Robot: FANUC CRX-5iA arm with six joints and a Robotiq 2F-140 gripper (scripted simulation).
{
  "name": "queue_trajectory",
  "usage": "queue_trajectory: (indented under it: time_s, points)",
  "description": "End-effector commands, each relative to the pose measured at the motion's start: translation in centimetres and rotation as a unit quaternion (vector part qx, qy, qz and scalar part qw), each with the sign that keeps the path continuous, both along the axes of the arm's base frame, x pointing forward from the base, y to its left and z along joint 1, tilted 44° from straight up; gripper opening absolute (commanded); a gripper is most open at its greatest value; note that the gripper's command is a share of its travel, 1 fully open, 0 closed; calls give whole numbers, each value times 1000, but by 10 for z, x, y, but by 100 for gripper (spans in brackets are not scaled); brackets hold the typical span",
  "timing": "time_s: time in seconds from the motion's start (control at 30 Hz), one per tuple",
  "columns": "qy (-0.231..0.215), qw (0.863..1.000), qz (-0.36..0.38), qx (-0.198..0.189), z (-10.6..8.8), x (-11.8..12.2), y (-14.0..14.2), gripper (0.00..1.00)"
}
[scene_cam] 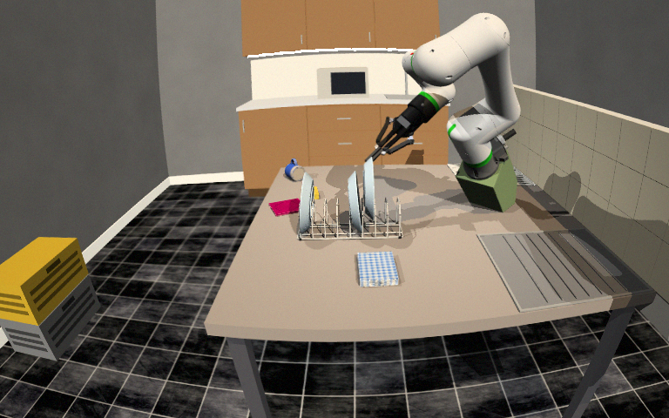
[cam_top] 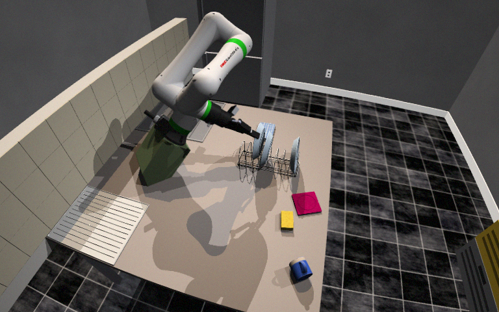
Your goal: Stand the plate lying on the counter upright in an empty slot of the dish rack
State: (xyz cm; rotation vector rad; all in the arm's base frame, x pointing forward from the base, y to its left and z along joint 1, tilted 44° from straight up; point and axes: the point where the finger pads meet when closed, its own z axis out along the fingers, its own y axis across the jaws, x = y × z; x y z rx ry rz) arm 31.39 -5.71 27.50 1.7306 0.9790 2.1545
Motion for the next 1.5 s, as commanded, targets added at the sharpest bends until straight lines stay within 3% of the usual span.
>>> queue_trajectory:
  time_s: [0.0, 1.47]
  points:
    - [0, 1000, 0, 0, -3, 2, 1, 10]
    - [0, 1000, 0, 0, -24, 18, 13, 10]
